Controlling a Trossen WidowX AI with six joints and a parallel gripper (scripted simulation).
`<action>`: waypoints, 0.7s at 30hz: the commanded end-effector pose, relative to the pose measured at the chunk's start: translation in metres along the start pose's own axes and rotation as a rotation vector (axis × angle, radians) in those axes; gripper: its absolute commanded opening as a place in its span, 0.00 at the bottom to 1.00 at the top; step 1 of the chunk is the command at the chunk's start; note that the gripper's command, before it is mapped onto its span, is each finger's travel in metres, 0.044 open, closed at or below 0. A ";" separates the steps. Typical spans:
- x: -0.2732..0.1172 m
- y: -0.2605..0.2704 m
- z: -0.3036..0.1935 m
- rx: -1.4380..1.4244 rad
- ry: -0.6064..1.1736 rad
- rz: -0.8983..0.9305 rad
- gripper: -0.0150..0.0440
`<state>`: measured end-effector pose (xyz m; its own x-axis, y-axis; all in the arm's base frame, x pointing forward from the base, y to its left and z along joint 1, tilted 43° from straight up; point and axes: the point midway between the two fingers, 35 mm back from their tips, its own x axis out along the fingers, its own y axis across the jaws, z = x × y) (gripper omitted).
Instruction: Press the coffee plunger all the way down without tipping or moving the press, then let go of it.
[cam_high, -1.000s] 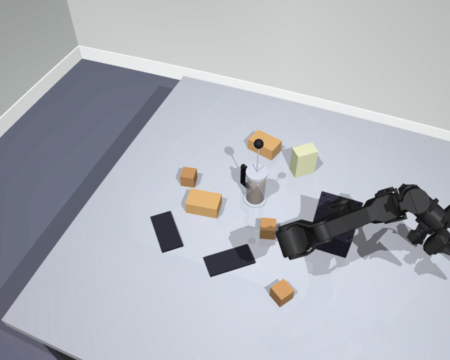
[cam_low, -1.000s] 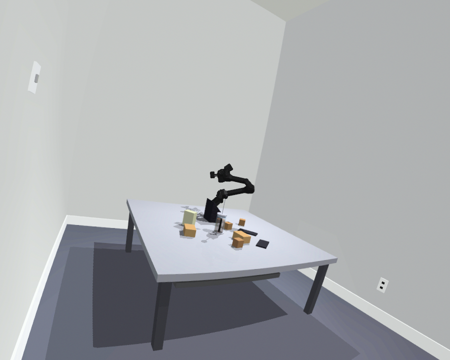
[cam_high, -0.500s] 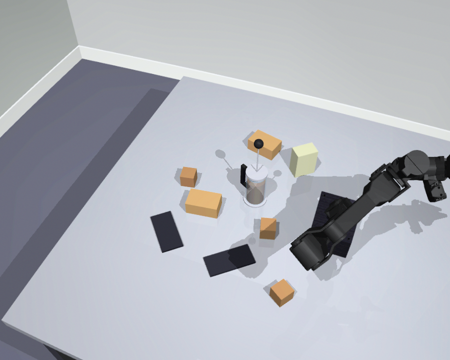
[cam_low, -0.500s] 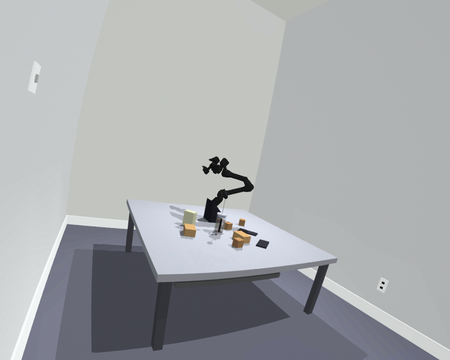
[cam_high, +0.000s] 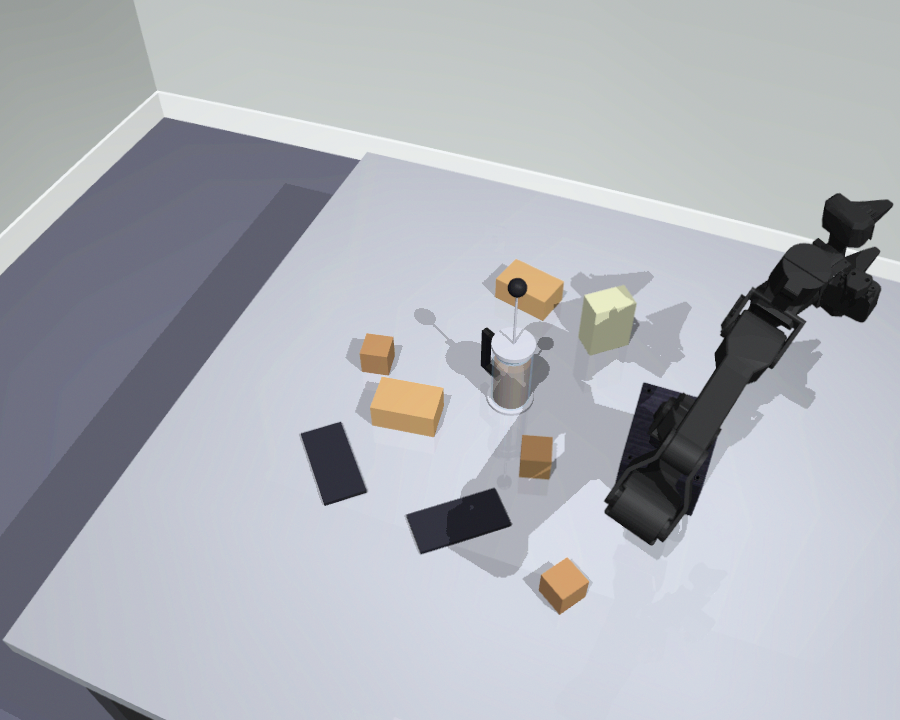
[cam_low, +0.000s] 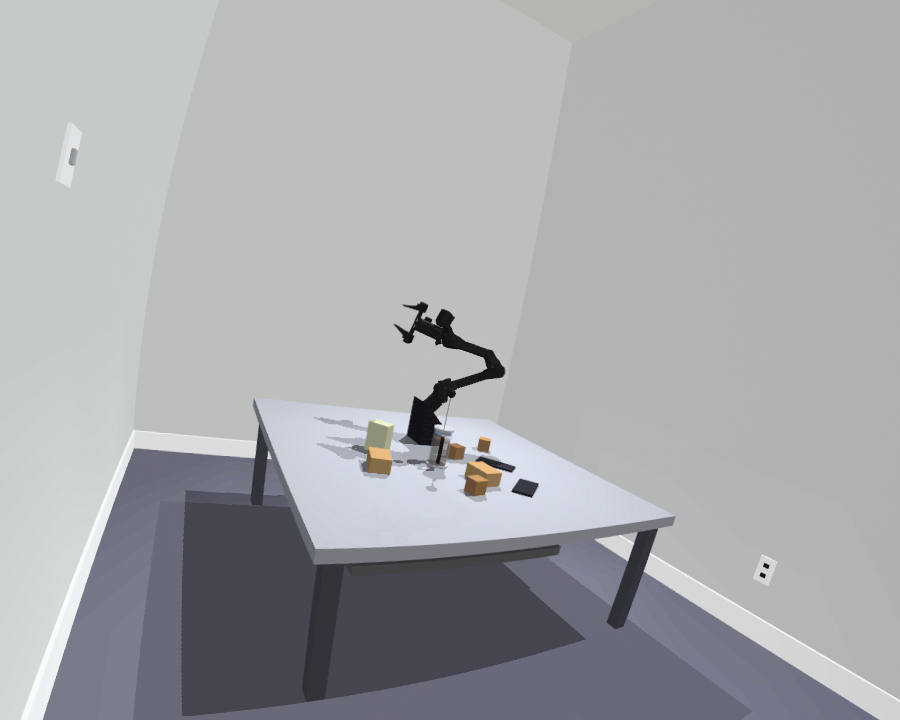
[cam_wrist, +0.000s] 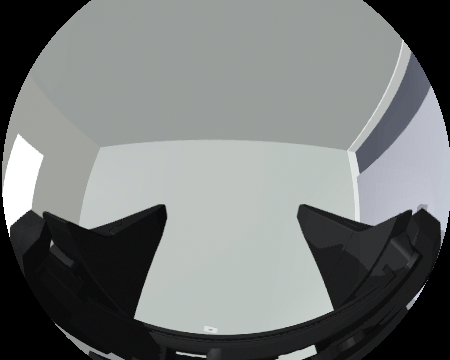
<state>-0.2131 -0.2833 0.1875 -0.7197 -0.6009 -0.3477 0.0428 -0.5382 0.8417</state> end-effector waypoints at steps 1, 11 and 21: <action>-0.009 0.007 -0.070 -0.266 0.292 0.038 1.00; -0.090 -0.007 -0.214 -0.852 0.993 0.303 1.00; -0.232 -0.041 -0.289 -1.199 1.681 0.854 1.00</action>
<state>0.0948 -0.3252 0.1116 0.5448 -0.4999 -0.6733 0.8198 0.1487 0.5530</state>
